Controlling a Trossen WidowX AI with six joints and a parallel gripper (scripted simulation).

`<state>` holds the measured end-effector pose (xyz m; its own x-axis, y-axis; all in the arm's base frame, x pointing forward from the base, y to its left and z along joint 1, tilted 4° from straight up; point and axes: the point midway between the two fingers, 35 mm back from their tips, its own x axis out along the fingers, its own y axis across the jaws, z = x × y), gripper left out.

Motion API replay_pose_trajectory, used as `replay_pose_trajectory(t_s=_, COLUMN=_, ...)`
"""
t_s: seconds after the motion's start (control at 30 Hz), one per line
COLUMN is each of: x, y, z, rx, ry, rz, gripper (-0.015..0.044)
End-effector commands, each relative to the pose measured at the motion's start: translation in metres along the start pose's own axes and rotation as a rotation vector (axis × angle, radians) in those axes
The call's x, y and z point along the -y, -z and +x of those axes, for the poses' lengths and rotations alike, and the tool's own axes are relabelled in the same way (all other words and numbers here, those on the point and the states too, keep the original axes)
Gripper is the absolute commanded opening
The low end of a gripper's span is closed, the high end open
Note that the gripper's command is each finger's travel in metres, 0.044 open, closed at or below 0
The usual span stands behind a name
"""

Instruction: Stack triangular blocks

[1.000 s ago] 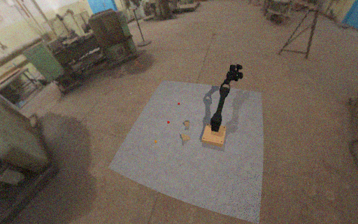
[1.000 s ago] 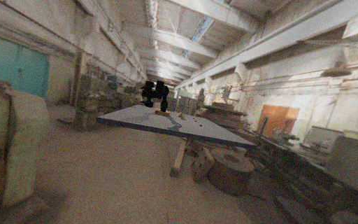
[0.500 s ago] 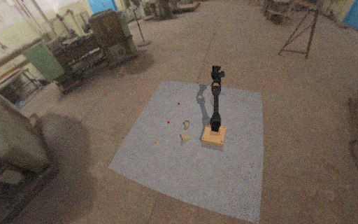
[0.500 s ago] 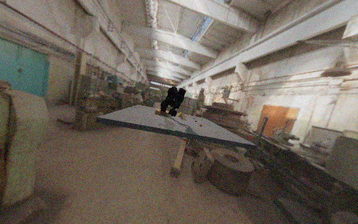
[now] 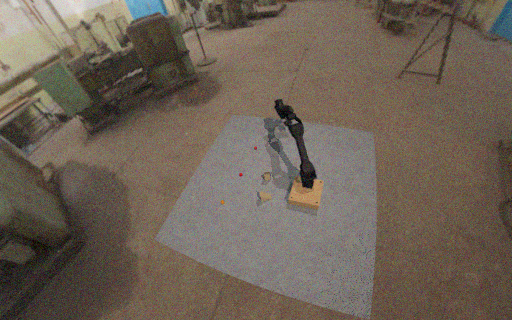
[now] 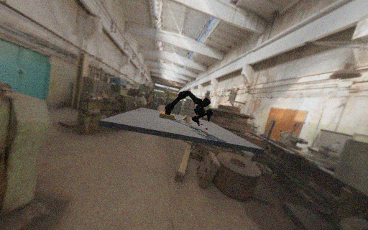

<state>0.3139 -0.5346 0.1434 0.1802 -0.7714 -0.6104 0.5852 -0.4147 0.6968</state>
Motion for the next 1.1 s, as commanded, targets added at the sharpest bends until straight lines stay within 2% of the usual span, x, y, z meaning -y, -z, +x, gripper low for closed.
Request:
replay_pose_trajectory(t_s=0.0, x=0.0, y=0.068, z=-0.028, rx=-0.118, ry=0.028, rz=-0.163, gripper=0.044)
replay_pose_trajectory(t_s=0.27, x=0.024, y=0.19, z=-0.089, rx=-0.349, ry=0.07, rz=-0.524, gripper=0.044)
replay_pose_trajectory(t_s=0.6, x=0.084, y=0.31, z=-0.195, rx=-0.625, ry=0.086, rz=-1.04, gripper=0.044)
replay_pose_trajectory(t_s=0.83, x=0.144, y=0.365, z=-0.281, rx=-0.798, ry=0.08, rz=-1.439, gripper=0.044)
replay_pose_trajectory(t_s=1.07, x=0.217, y=0.387, z=-0.37, rx=-0.948, ry=0.066, rz=-1.876, gripper=0.044)
